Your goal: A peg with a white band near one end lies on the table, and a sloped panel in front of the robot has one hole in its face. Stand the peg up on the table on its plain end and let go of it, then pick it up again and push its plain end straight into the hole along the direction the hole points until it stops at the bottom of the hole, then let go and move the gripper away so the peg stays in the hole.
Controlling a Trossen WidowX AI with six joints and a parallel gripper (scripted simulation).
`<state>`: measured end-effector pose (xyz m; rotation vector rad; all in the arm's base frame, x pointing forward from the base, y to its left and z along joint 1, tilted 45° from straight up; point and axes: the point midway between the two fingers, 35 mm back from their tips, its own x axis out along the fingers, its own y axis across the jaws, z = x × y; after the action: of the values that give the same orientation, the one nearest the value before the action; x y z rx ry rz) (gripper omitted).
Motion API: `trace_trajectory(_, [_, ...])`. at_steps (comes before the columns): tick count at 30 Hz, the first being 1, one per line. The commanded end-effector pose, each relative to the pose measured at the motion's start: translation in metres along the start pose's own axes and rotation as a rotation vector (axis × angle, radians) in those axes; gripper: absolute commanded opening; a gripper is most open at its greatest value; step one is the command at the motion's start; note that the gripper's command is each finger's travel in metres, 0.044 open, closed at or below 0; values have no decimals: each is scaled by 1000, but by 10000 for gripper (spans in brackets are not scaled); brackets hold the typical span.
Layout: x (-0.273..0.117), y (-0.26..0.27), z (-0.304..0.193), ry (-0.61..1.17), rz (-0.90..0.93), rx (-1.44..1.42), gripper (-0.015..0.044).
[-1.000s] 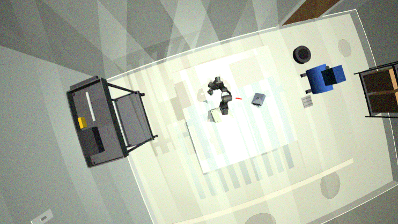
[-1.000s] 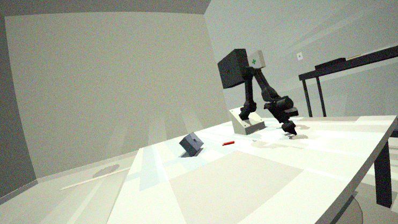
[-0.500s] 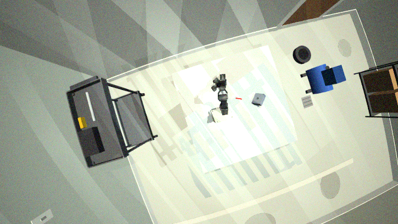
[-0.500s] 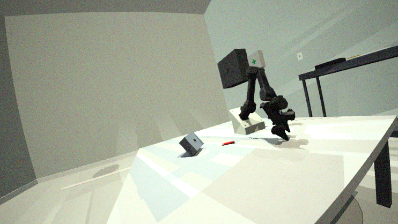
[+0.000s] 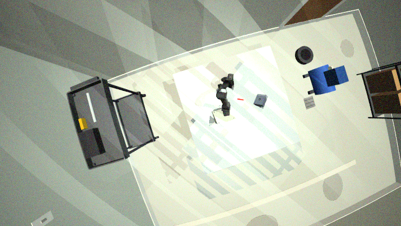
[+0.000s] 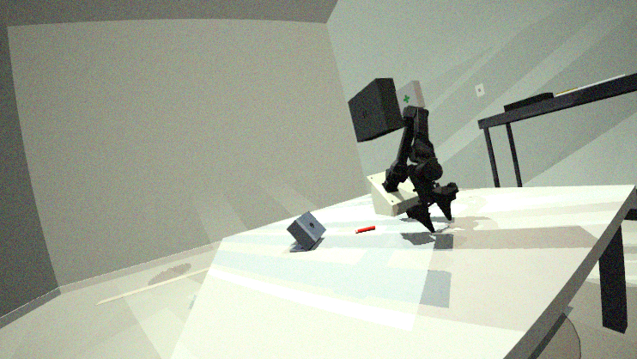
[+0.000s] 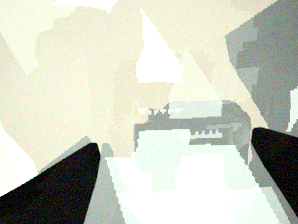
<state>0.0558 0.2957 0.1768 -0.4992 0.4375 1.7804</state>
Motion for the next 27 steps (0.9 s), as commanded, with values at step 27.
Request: trace_trajectory(27, [-46, -111, -98, 154, -206, 893, 440])
